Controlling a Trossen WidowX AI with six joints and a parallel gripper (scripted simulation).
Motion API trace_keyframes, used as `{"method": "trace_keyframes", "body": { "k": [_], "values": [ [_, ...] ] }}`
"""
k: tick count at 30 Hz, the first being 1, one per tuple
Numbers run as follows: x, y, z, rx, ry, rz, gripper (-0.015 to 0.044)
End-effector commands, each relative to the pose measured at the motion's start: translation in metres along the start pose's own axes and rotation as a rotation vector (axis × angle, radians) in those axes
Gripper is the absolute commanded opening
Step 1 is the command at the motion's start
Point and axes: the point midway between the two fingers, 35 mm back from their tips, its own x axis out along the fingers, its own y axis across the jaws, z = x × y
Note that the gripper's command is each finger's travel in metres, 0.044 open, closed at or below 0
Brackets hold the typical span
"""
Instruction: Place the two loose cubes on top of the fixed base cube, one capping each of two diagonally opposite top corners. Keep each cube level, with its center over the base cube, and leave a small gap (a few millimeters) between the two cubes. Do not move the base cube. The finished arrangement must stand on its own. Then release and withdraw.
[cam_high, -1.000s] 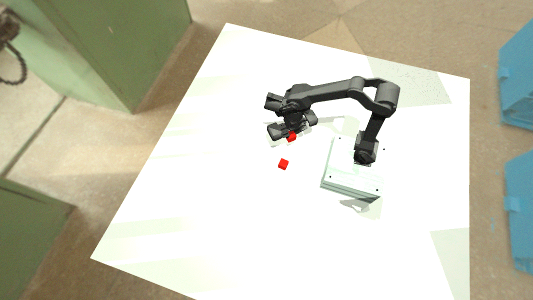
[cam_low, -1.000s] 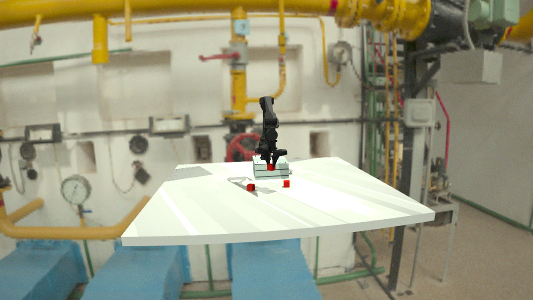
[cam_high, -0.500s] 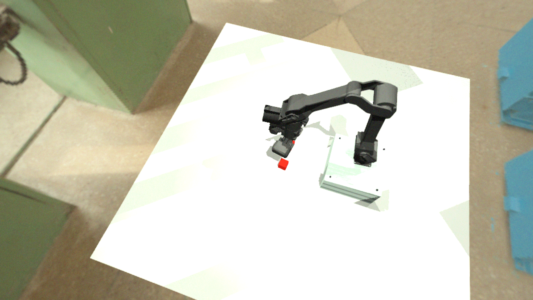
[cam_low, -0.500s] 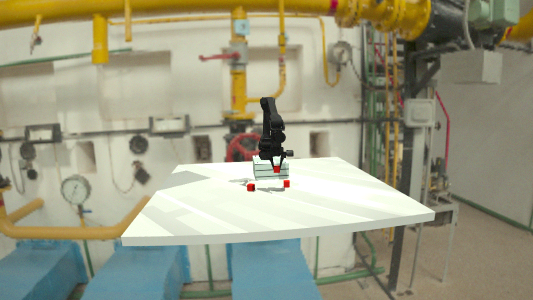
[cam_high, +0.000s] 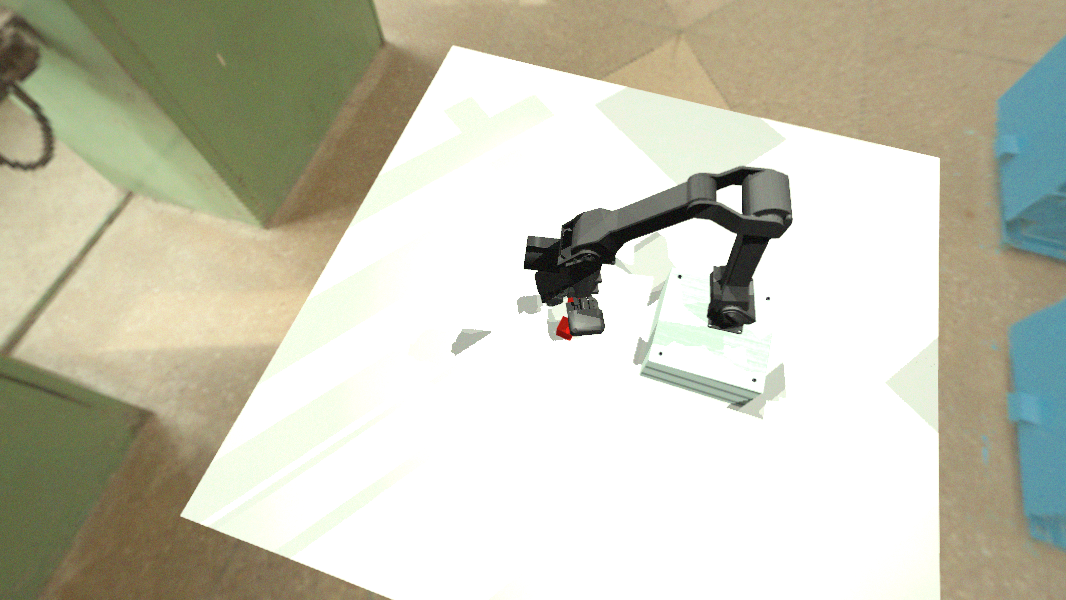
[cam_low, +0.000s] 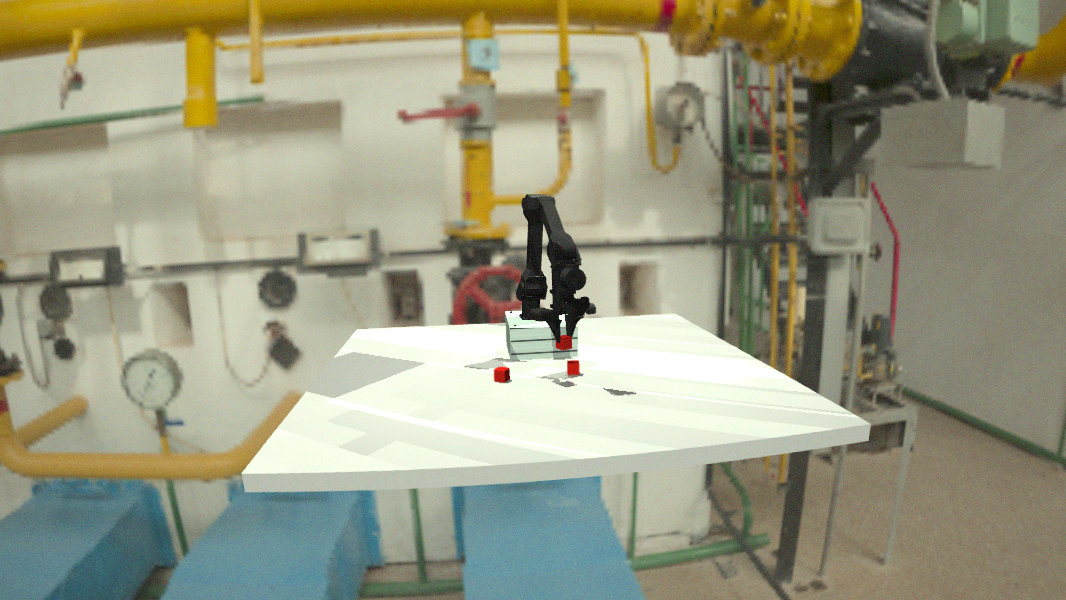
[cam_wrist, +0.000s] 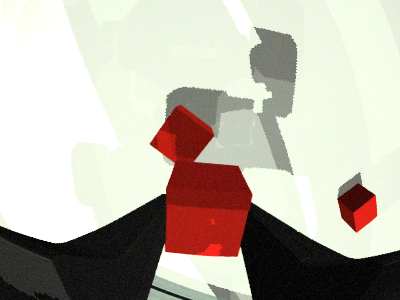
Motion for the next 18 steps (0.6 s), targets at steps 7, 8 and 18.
{"method": "trace_keyframes", "body": {
  "k": [7, 8, 18],
  "values": [
    [0.0087, 0.0115, -0.0019, -0.233, 0.013, 0.001, 0.0105],
    [0.0087, 0.0115, -0.0019, -0.233, 0.013, 0.001, 0.0105],
    [0.0121, 0.0117, -0.0016, -0.234, 0.013, 0.001, 0.0105]
  ]
}}
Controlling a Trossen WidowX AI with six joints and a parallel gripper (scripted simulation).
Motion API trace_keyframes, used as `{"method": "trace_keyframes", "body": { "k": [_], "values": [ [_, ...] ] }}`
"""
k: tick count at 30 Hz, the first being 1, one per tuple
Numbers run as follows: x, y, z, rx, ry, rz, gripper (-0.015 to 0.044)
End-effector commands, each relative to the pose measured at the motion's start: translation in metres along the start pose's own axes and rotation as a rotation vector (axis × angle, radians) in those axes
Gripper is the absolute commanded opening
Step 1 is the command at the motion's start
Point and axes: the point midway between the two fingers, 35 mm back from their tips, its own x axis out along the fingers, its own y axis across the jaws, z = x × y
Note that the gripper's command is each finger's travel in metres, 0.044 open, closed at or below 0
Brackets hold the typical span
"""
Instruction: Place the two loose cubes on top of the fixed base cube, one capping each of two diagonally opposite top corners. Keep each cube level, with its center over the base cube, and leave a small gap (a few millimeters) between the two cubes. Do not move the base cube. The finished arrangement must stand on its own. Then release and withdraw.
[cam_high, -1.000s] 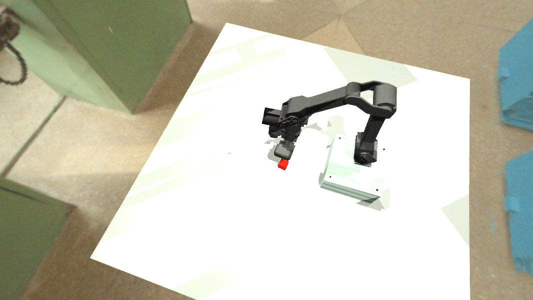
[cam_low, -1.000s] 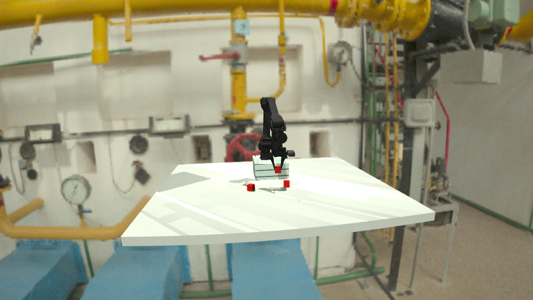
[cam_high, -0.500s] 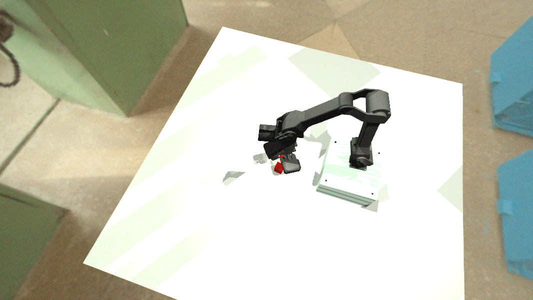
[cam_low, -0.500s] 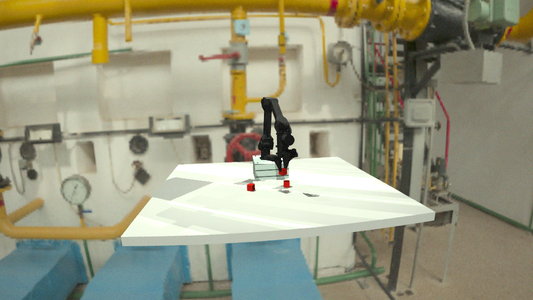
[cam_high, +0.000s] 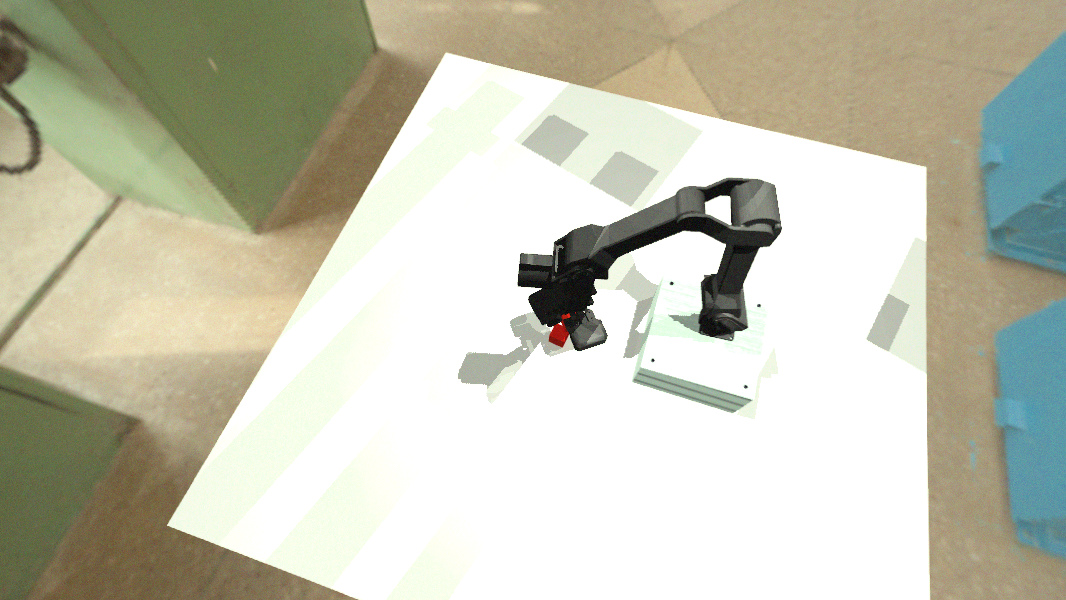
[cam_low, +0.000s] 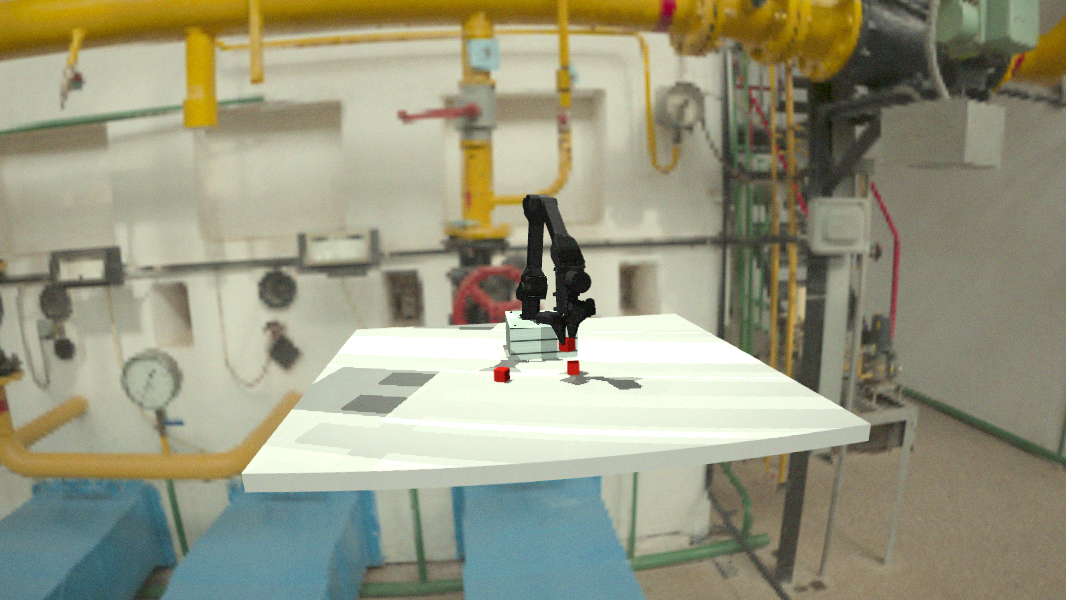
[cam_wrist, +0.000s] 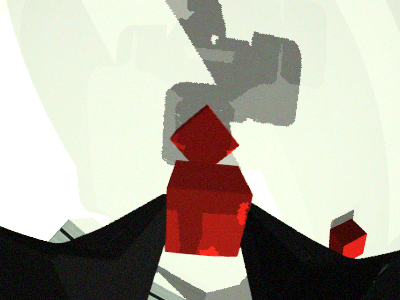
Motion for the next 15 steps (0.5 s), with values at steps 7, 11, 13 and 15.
{"method": "trace_keyframes", "body": {
  "k": [7, 11, 13, 15],
  "values": [
    [0.02, 0.001, 0.0, -0.011, 0.008, -0.002, 0.0105],
    [0.027, 0.001, 0.0, -0.013, 0.008, -0.001, 0.0105],
    [0.028, 0.001, 0.0, -0.013, 0.008, -0.001, 0.0105],
    [0.028, 0.001, 0.0, -0.013, 0.008, -0.001, 0.0105]
  ]
}}
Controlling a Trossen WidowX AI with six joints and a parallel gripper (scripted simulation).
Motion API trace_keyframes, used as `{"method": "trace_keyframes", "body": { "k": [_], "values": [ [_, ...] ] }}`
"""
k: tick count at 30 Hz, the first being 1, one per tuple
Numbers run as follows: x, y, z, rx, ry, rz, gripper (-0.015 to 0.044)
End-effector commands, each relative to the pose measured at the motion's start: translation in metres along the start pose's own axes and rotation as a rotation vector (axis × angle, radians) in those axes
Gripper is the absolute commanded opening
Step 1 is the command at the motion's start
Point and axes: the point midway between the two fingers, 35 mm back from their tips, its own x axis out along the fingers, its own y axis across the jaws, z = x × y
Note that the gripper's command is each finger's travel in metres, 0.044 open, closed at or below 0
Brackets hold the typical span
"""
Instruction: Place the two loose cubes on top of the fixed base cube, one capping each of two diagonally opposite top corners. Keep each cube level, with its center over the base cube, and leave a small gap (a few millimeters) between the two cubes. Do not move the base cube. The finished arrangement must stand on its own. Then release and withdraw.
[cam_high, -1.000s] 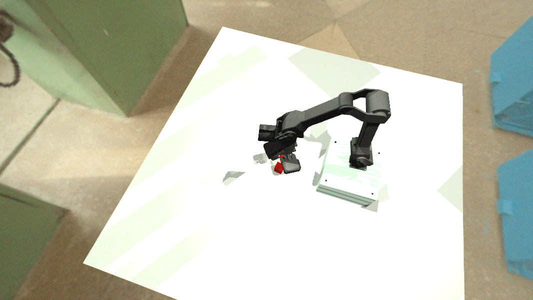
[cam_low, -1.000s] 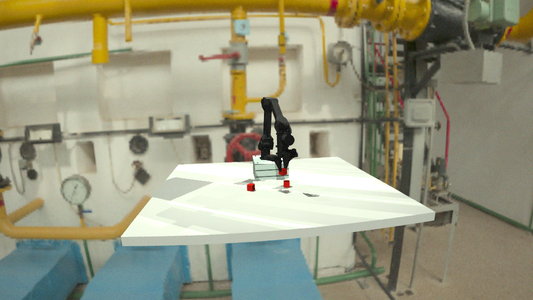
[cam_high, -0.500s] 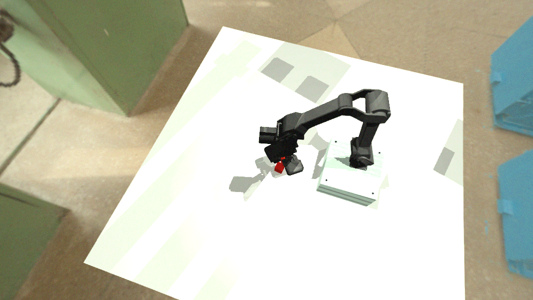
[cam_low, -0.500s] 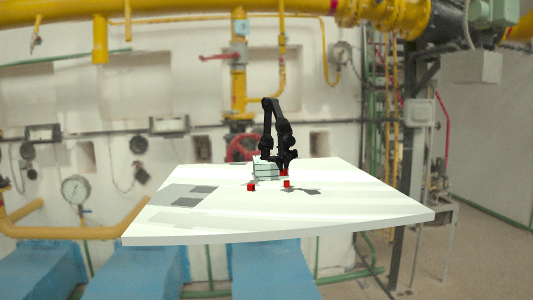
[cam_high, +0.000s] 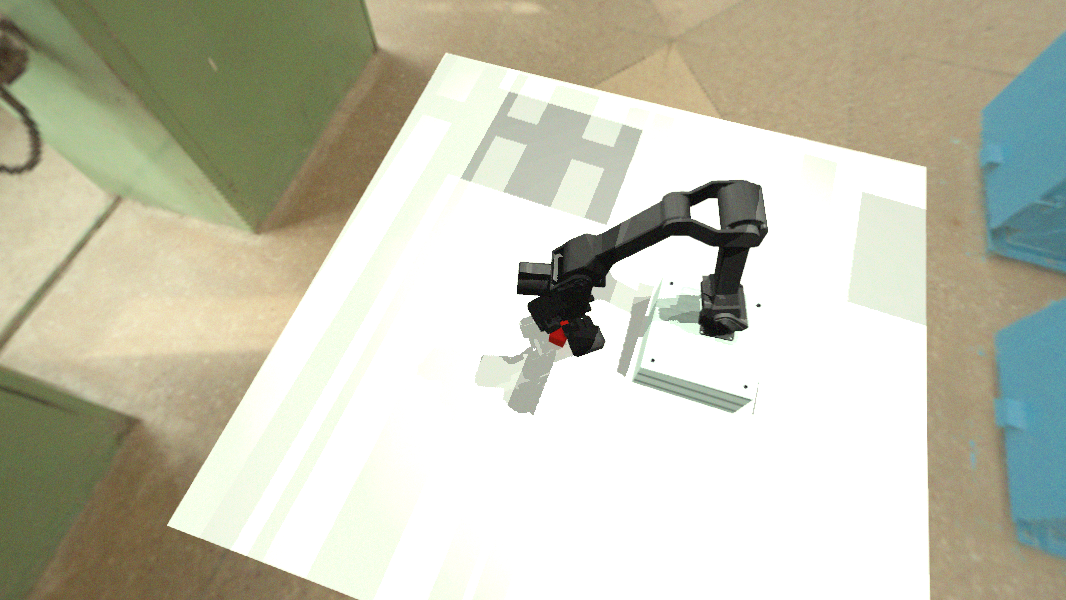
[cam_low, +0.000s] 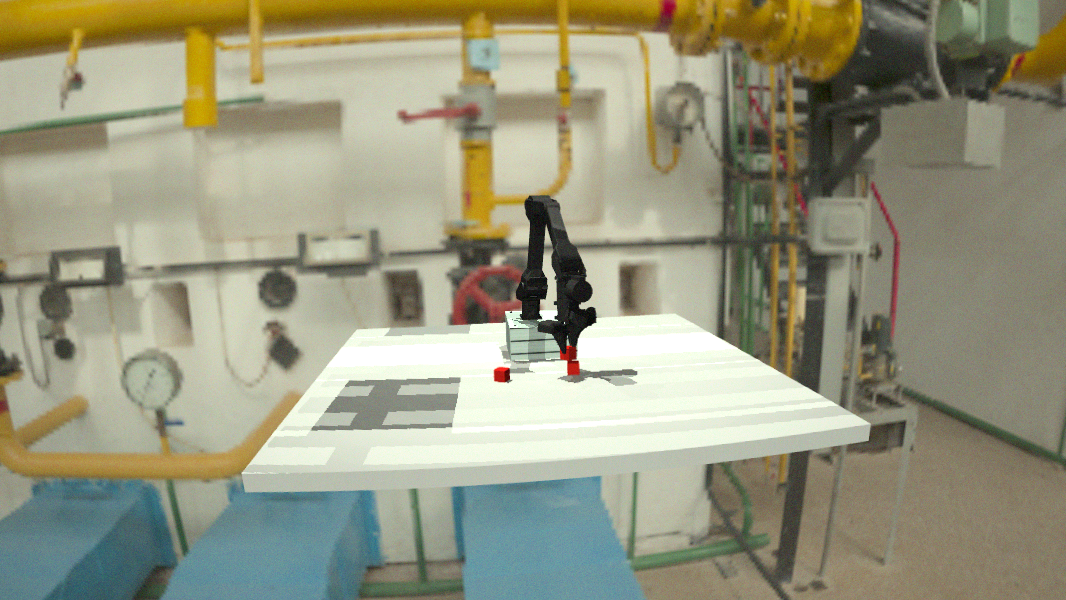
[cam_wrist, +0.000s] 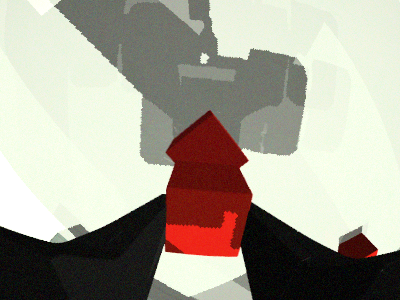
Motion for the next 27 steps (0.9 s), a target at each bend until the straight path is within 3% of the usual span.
{"method": "trace_keyframes", "body": {
  "k": [1, 27],
  "values": [
    [0.0035, 0.0002, -0.0021, -0.004, 0.011, -0.001, 0.0105],
    [0.0049, 0.0002, -0.0021, 0.005, 0.011, -0.001, 0.0105]
  ]
}}
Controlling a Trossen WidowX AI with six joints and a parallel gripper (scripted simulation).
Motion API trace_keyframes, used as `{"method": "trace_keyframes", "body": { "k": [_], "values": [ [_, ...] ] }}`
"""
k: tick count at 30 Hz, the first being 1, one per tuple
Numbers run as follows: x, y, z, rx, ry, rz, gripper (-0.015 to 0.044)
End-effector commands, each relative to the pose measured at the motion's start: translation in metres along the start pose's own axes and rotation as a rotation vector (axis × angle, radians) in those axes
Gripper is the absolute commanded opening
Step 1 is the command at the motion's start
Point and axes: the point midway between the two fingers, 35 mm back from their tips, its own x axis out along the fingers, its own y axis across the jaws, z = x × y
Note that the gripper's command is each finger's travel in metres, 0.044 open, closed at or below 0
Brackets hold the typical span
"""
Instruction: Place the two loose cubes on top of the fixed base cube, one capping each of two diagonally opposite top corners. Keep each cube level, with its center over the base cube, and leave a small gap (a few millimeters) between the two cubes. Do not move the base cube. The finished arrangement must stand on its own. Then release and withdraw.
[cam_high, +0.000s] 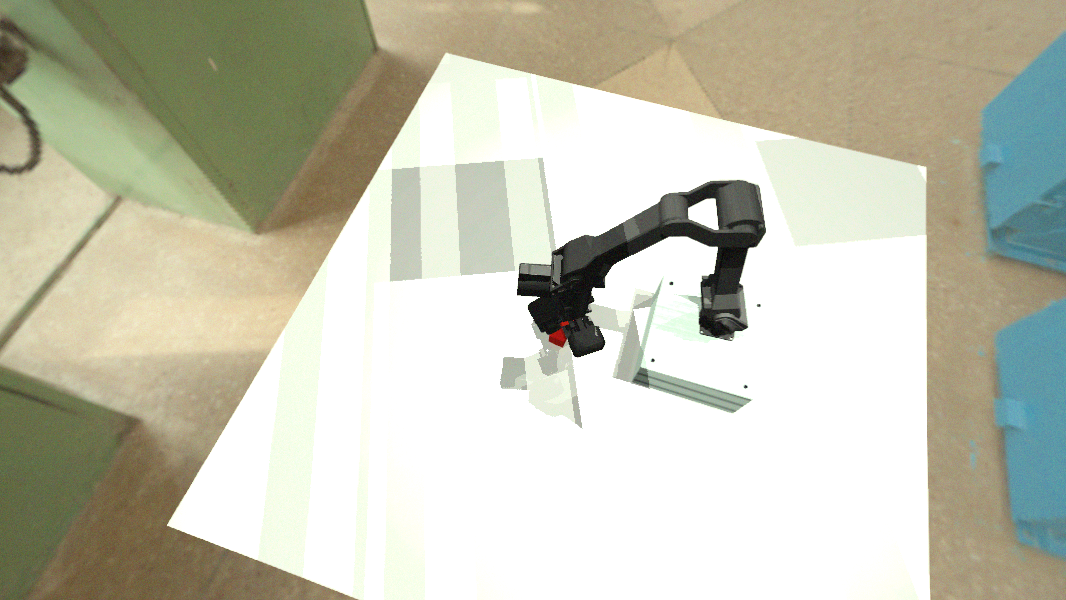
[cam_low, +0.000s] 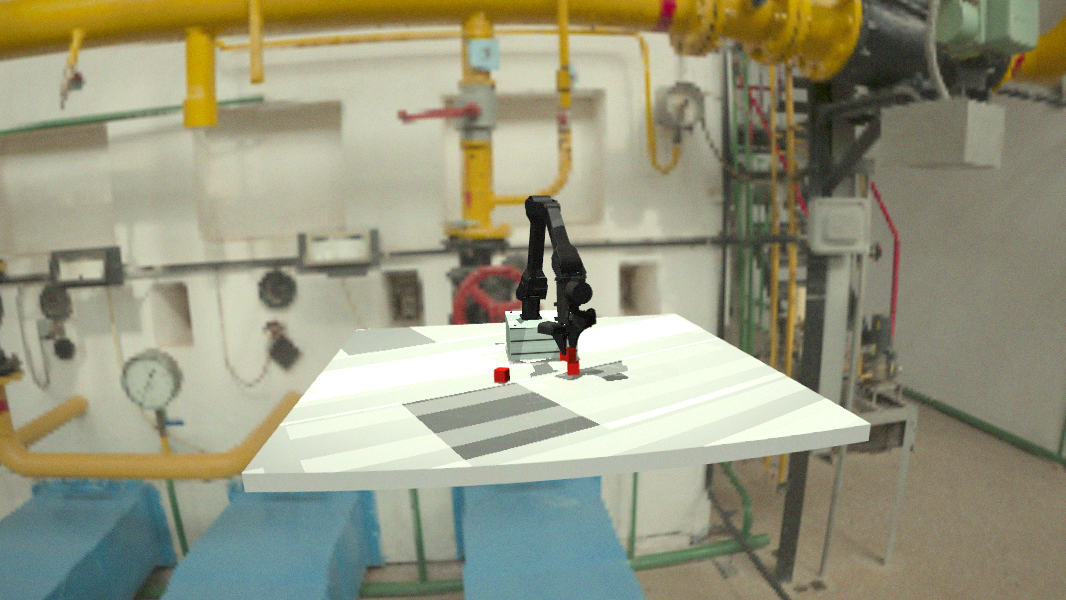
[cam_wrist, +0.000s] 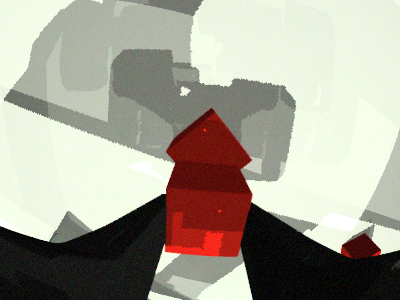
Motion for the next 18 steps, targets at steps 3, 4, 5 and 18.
{"method": "trace_keyframes", "body": {
  "k": [3, 4, 5, 18],
  "values": [
    [0.001, 0.0, -0.001, 0.004, 0.004, -0.004, 0.0157],
    [0.001, 0.0, -0.001, 0.004, 0.004, -0.004, 0.0184],
    [0.001, 0.0, -0.001, 0.004, 0.004, -0.004, 0.0205],
    [-0.014, 0.0, 0.0, 0.0, 0.0, 0.0, 0.0205]
  ]
}}
